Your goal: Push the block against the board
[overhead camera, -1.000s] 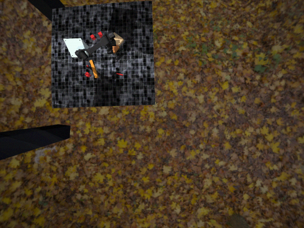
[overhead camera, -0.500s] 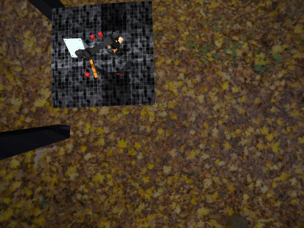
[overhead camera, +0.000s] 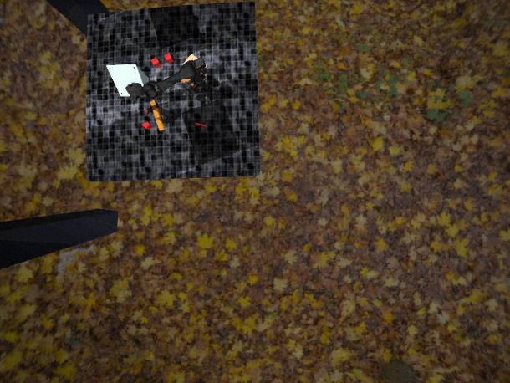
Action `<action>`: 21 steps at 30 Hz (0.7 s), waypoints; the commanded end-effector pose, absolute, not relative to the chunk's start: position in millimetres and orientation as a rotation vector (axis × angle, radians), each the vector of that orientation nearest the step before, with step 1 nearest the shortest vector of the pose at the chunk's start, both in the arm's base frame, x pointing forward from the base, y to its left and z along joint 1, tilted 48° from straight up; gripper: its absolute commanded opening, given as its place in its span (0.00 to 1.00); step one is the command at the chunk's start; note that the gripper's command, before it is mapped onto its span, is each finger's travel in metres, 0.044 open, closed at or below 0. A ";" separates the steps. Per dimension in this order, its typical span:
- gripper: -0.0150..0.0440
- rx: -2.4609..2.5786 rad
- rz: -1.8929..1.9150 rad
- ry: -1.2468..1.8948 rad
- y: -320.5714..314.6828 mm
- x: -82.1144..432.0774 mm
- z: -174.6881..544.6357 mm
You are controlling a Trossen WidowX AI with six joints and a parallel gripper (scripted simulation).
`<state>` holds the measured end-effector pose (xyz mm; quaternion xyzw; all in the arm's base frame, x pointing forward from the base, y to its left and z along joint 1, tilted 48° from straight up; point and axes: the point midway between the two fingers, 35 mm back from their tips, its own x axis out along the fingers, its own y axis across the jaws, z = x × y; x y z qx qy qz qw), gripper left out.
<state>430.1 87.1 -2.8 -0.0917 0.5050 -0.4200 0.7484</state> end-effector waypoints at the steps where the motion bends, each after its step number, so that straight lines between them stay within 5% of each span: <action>1: 0.25 -0.203 -0.949 1.113 60.6 431.0 -20.5; 21: 0.25 -0.202 -0.948 1.115 69.0 411.0 -32.7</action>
